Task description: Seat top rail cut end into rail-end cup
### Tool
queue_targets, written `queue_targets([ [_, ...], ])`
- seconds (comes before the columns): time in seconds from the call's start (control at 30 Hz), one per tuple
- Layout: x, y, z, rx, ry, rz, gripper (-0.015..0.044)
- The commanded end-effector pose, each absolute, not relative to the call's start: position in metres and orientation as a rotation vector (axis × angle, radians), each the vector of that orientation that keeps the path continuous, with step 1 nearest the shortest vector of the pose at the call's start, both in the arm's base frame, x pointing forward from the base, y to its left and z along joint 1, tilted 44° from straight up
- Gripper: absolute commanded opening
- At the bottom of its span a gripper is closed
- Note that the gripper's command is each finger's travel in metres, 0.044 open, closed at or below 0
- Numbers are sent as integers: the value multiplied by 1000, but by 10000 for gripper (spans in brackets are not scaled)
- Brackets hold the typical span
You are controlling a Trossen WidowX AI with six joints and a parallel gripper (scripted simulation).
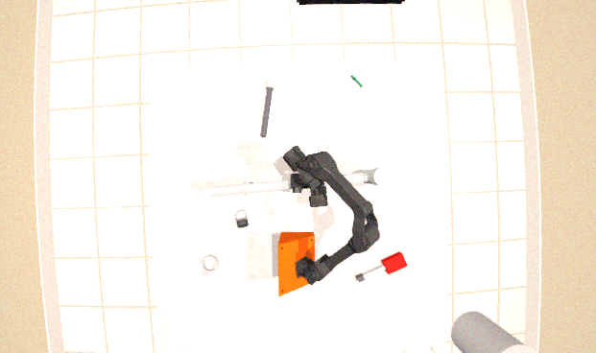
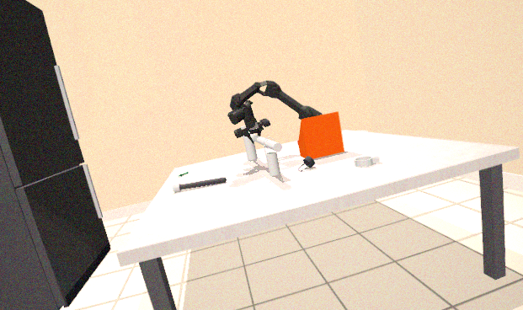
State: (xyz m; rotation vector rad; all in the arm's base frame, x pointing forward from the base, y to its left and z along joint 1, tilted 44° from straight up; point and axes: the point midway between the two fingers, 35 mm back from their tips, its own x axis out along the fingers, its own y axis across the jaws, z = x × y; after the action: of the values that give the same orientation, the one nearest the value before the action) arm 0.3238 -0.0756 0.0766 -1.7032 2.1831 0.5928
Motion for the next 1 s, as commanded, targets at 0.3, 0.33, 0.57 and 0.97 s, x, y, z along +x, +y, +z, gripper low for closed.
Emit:
queue_targets([
  [0.3, 326, -78, 90, -1724, 2168, 574, 0],
  [0.33, 326, -79, 91, -1724, 2168, 574, 0],
  [0.57, 327, -80, 93, -1724, 2168, 574, 0],
  [0.97, 326, -83, 96, -1724, 2169, 574, 0],
])
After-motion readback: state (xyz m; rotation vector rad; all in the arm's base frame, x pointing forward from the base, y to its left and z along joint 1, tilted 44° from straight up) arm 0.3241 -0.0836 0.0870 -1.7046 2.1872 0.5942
